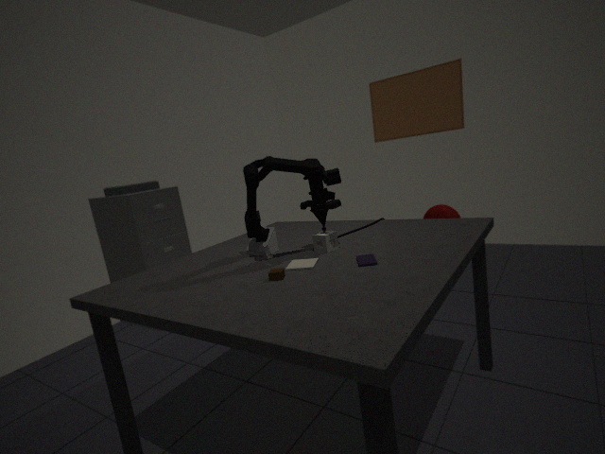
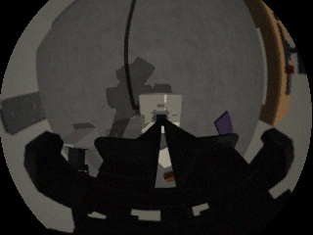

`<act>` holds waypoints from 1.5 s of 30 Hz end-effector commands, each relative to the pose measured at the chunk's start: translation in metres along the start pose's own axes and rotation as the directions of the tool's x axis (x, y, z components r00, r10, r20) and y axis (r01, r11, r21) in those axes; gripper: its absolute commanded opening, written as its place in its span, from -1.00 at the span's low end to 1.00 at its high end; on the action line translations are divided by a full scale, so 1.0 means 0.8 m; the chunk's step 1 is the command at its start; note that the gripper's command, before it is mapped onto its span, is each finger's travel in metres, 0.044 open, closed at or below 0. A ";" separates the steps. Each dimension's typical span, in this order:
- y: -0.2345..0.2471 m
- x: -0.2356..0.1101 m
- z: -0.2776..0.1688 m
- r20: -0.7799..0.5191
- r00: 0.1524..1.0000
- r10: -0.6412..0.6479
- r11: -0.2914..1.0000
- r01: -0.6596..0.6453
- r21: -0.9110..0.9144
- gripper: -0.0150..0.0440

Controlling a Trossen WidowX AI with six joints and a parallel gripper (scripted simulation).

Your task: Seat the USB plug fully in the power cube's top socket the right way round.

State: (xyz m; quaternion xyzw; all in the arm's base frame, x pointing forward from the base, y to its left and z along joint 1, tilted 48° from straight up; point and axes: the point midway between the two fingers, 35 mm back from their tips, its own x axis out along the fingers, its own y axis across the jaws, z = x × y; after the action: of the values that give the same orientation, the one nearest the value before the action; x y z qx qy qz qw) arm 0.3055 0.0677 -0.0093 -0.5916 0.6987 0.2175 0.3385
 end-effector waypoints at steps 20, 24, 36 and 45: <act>0.001 0.005 -0.001 -0.003 1.000 0.000 1.000 0.000 -0.004 -0.49; 0.001 0.005 -0.001 -0.003 1.000 0.000 1.000 0.000 -0.004 -0.49; 0.001 0.007 -0.001 -0.003 1.000 0.000 1.000 0.000 -0.004 -0.49; 0.001 0.009 -0.001 -0.003 1.000 0.000 1.000 0.000 -0.004 -0.49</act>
State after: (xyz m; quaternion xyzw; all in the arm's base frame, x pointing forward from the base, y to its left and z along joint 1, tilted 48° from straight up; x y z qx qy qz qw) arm 0.3049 0.0639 -0.0130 -0.5911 0.6989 0.2179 0.3387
